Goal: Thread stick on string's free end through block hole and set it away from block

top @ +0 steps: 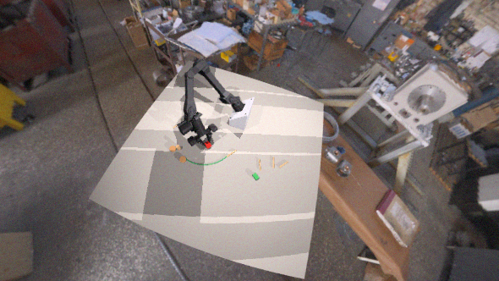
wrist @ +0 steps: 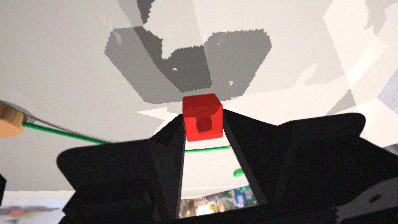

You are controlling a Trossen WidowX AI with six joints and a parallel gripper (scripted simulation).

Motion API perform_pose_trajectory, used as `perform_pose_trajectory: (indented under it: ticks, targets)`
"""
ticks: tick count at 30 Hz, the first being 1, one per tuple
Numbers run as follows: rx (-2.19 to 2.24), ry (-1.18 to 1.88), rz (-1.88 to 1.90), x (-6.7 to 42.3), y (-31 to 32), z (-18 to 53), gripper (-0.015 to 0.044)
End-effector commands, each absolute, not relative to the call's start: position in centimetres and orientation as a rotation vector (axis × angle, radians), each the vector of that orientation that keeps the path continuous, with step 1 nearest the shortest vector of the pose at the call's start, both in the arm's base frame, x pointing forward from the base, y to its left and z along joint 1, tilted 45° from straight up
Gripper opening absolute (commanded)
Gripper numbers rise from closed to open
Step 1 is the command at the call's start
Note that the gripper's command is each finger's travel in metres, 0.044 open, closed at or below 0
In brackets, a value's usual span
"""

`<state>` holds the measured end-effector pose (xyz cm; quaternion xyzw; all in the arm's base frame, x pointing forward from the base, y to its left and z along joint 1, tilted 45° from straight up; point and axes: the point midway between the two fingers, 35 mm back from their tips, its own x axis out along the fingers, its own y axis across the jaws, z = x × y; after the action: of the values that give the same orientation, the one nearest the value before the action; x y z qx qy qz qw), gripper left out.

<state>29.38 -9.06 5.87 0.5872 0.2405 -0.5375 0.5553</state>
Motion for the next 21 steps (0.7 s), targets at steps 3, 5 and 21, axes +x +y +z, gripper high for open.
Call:
perform_pose_trajectory:
  ticks: [3,5,21]
  targets:
    - [1.439,0.623,-1.207,29.2,-9.4,6.1,0.0000]
    - [1.462,0.649,-1.185,29.1,-9.6,6.1,0.0000]
    - [1.579,0.787,-1.056,28.7,-10.6,6.1,0.0000]
